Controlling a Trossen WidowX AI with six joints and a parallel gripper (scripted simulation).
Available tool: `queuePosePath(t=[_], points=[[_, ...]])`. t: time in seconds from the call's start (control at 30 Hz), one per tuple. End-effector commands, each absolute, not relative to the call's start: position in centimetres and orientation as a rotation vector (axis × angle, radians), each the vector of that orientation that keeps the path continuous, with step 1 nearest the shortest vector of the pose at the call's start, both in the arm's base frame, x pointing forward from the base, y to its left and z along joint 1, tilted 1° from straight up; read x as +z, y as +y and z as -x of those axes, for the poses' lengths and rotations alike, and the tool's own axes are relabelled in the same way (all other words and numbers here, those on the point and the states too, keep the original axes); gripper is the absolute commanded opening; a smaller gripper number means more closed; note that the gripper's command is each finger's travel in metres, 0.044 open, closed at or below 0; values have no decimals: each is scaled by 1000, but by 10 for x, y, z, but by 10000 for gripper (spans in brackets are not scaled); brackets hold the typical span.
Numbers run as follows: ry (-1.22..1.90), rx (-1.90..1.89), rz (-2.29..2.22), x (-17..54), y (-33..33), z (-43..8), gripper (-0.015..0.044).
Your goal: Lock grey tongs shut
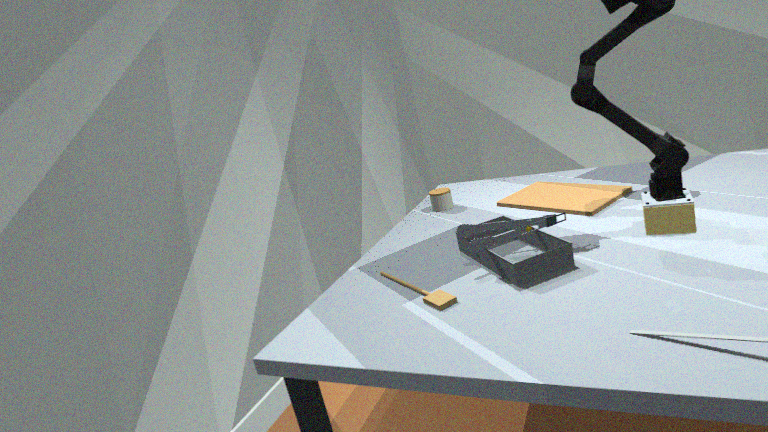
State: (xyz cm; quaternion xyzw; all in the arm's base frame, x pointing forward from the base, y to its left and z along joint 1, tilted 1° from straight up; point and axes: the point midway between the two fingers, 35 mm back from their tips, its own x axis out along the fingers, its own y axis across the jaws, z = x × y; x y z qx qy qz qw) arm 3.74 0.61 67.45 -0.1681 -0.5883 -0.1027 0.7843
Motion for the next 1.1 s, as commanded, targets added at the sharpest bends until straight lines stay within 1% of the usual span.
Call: queuePosePath(t=[0.0, 0.03, 0.23, 0.33, 0.53, 0.6, 0.8, 0.9, 1.07], points=[[-1269, -221, 363, 675, 6, -37, 426], [-1274, -230, 370, 675, 6, -36, 440], [-1317, -387, 513, 679, 8, -10, 440], [-1374, -519, 636, 683, 15, 16, 440], [-1418, -722, 828, 683, 34, 49, 440], [-1448, -816, 917, 683, 46, 65, 440], [-1476, -1009, 1113, 678, 78, 89, 440], [-1508, -1163, 1260, 673, 106, 106, 440], [-1531, -1391, 1497, 661, 154, 117, 440]])
